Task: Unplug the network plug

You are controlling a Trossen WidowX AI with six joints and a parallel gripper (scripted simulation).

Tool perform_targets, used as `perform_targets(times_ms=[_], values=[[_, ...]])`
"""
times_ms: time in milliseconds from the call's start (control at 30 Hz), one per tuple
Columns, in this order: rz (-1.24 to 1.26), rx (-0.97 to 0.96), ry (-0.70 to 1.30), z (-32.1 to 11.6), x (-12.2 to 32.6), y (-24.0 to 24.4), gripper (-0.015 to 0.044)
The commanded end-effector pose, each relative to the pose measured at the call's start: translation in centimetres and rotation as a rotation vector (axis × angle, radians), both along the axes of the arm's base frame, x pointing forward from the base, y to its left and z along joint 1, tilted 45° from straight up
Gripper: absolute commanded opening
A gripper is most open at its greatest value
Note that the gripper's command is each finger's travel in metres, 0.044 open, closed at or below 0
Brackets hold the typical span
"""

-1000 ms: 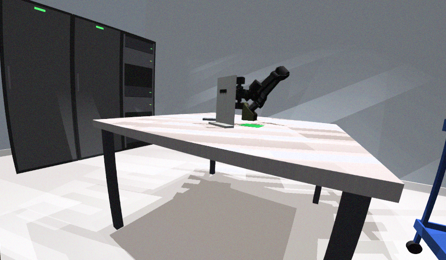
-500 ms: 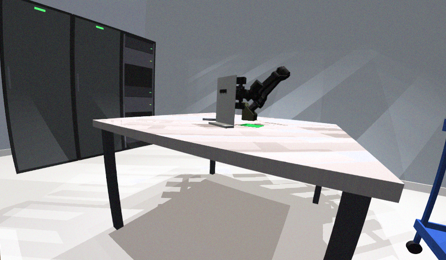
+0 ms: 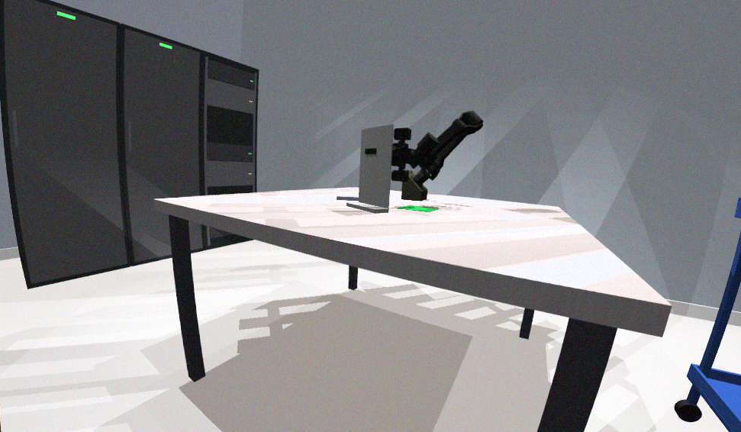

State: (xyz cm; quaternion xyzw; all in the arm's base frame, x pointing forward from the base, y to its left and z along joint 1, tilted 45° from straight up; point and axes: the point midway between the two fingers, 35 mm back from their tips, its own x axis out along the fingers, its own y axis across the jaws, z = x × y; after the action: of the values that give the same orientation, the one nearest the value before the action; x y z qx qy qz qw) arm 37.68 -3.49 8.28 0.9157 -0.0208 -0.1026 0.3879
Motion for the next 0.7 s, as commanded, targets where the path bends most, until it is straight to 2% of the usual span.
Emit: perform_targets(times_ms=[0,667], values=[[-0.004,0.001,0.007,-0.08,-0.32,0.06,0.0],[-0.004,0.002,0.007,0.38,-0.94,0.5,0.0]])
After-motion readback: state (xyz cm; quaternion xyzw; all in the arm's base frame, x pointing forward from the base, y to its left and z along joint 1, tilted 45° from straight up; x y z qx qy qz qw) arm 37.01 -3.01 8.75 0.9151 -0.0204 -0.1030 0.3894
